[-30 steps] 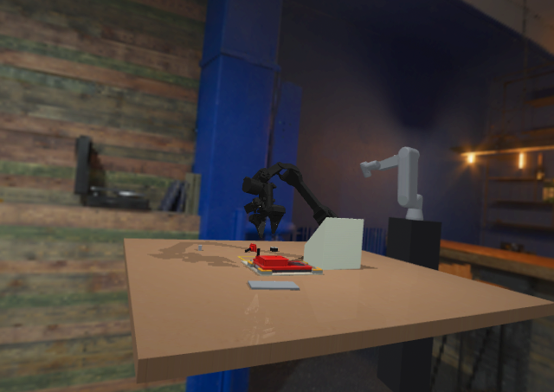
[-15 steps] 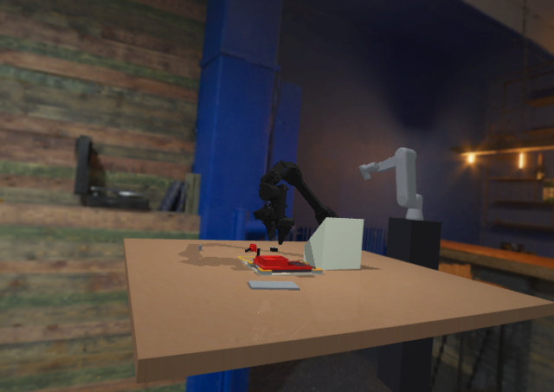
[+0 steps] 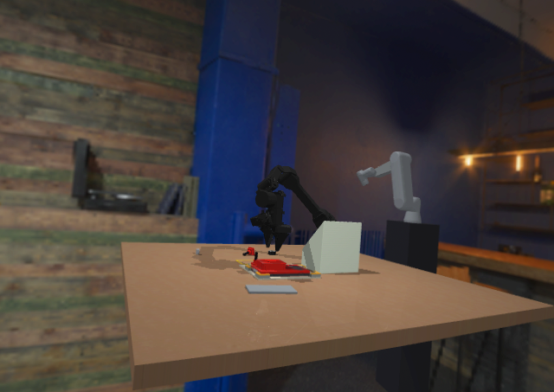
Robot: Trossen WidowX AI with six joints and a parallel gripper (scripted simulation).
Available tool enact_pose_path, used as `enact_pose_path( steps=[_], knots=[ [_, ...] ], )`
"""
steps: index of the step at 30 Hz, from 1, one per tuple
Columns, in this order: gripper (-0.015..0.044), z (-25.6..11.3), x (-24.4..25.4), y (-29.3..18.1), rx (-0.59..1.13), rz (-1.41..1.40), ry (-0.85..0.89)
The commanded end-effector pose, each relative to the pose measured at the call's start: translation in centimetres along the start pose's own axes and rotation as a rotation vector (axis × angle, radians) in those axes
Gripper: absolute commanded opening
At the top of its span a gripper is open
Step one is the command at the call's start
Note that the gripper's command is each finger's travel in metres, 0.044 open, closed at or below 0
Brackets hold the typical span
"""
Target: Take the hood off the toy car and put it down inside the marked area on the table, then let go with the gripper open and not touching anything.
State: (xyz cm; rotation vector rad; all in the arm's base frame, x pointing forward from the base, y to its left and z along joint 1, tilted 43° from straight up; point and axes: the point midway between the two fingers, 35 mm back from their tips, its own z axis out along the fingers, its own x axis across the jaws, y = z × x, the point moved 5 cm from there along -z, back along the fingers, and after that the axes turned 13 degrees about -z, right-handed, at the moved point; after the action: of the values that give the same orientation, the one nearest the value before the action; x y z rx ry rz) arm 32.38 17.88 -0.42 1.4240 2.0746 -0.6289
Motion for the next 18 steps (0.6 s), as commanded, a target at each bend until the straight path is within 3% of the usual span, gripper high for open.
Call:
enact_pose_path(
  steps=[1,18],
  knots=[
    [0.044,0.5,0.0,-0.1,0.002,-0.009,-0.007],
    [0.044,2.2,0.0,0.0,0.002,-0.009,-0.008]
  ],
)
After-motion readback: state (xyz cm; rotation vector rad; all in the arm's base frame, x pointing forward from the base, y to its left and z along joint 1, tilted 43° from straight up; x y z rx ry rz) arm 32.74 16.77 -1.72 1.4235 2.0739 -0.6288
